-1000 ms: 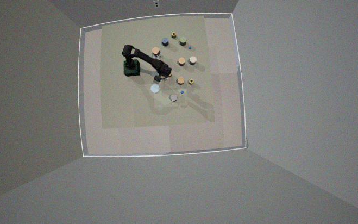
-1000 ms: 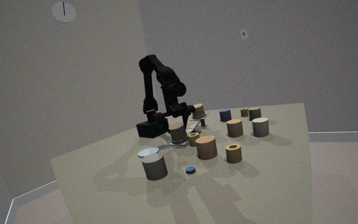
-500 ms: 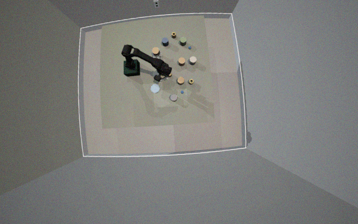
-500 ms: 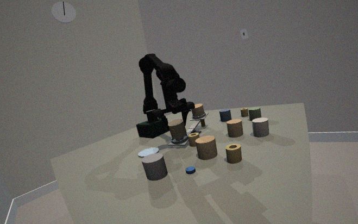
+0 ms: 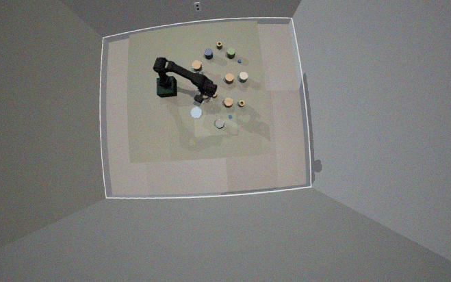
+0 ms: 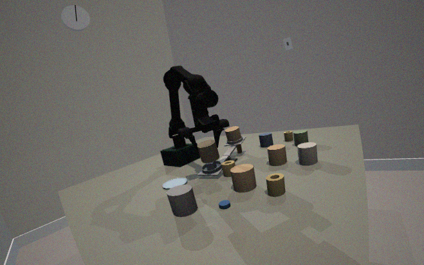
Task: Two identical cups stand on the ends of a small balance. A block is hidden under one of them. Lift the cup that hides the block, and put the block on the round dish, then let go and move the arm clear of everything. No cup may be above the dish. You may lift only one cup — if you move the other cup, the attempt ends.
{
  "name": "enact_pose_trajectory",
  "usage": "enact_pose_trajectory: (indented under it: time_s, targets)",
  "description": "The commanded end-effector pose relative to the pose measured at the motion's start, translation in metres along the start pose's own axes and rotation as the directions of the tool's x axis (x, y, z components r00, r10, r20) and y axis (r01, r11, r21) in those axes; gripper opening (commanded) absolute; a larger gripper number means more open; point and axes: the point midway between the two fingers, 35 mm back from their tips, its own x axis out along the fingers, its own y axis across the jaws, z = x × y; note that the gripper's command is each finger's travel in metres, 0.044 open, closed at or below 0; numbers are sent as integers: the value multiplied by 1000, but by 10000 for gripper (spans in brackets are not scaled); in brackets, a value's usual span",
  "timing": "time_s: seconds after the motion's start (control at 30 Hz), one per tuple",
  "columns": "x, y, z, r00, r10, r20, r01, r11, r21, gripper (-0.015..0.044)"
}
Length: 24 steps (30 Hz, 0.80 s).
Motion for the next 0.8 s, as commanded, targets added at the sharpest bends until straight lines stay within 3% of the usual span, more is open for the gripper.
enact_pose_trajectory:
  time_s: [0.0,0.77]
  targets:
    - [-13,1,3,1000,7,20,-8,1000,4,0]
    - [-42,1,2,1000,7,21,-8,1000,4,0]
